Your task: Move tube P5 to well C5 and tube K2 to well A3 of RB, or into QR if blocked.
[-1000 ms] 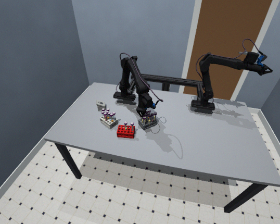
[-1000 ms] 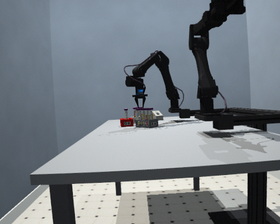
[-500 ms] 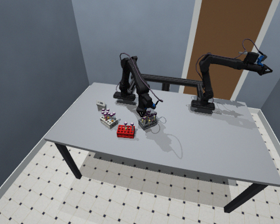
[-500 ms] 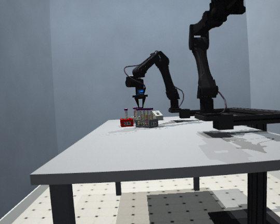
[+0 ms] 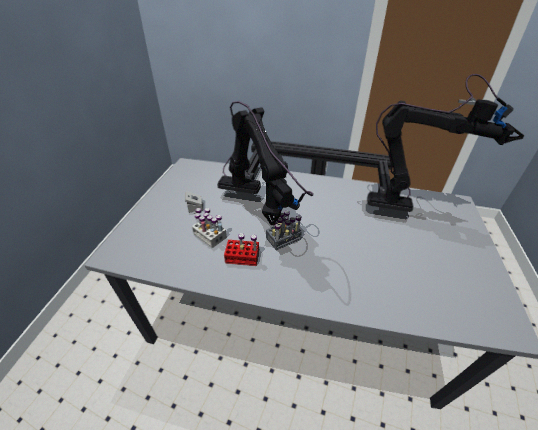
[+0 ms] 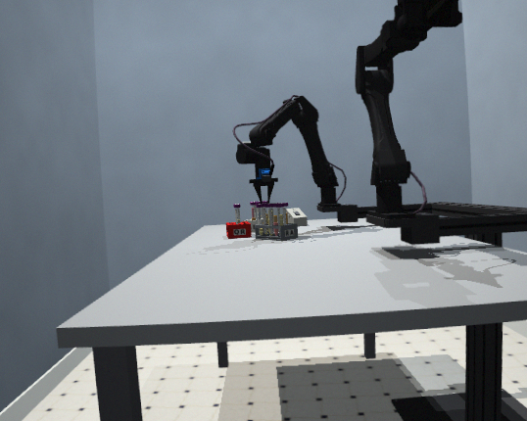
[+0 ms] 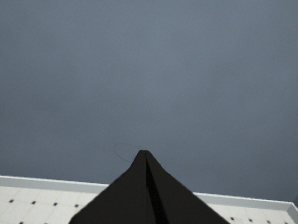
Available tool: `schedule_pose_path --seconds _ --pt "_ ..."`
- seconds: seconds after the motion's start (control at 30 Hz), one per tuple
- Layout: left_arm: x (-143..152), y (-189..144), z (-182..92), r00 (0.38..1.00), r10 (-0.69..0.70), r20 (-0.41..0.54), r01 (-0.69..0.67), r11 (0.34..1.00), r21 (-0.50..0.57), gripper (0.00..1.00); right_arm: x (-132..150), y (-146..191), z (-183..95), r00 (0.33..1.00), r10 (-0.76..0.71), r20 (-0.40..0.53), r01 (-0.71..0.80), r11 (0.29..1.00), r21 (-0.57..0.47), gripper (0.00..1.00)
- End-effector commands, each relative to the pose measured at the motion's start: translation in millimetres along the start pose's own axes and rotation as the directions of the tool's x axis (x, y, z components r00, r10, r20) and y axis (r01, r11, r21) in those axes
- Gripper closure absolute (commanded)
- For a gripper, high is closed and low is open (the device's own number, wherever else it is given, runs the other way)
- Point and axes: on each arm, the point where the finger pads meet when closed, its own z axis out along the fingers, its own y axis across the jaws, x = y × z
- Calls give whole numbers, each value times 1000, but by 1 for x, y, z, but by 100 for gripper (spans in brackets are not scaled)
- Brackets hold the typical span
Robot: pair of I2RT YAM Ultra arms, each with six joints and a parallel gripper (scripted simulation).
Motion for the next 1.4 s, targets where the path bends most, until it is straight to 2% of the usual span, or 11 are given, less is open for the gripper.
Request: schedule_pose_path --seconds 0.0,0.33,0.73,1.23,1.37 --pt "-26 1 -11 998 6 59 -6 1000 0 100 -1 -4 -3 1000 4 12 -4 1000 11 100" --pt "-26 1 -11 998 6 59 -6 1000 0 100 -2 -9 -1 1000 10 17 -10 1000 14 100" --pt "-26 1 -11 998 6 59 -6 1000 0 100 -2 -10 -19 999 9 31 -10 1000 30 100" --pt "-26 1 -11 998 6 59 -6 1000 0 100 -2 -9 -20 1000 9 22 -10 1000 19 100" --pt "-26 1 -11 998 6 59 -6 1000 0 100 -2 -9 -30 999 9 31 -10 1000 29 100"
